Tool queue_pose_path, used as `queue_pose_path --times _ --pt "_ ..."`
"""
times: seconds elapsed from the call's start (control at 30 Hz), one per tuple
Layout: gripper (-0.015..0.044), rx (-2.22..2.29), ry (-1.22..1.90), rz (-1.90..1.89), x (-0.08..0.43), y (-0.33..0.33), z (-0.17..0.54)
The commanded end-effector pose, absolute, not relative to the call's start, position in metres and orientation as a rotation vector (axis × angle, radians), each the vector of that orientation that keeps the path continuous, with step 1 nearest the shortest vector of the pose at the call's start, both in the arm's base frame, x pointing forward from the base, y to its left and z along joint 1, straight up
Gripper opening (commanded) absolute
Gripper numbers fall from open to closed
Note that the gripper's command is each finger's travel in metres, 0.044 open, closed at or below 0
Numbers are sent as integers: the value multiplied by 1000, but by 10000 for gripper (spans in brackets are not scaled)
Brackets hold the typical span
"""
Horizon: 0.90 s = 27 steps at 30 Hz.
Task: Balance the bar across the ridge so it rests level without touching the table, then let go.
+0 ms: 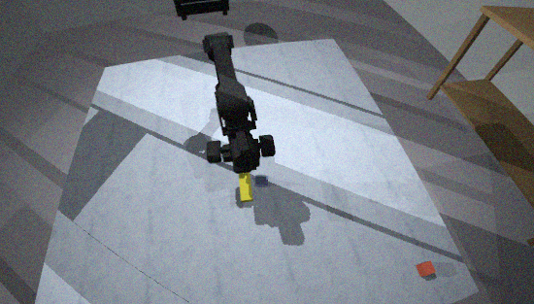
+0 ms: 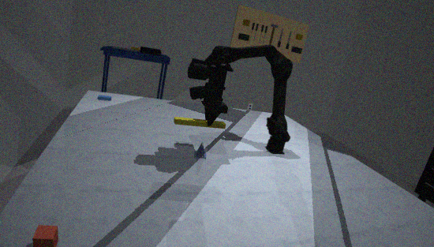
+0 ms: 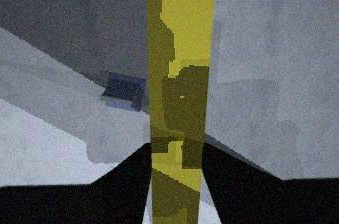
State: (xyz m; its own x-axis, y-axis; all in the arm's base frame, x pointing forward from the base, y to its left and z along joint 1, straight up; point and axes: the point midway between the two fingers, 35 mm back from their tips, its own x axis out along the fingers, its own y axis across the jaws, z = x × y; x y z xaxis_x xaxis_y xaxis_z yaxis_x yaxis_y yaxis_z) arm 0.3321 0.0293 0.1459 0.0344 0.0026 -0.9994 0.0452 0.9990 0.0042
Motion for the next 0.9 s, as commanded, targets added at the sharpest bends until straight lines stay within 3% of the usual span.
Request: queue_pose_path --times 0.0,0.4,0.87 --pt "0 81 1537 -72 331 42 146" --pt "0 203 1532 -183 326 86 147" --pt "0 204 1531 -184 327 89 129"
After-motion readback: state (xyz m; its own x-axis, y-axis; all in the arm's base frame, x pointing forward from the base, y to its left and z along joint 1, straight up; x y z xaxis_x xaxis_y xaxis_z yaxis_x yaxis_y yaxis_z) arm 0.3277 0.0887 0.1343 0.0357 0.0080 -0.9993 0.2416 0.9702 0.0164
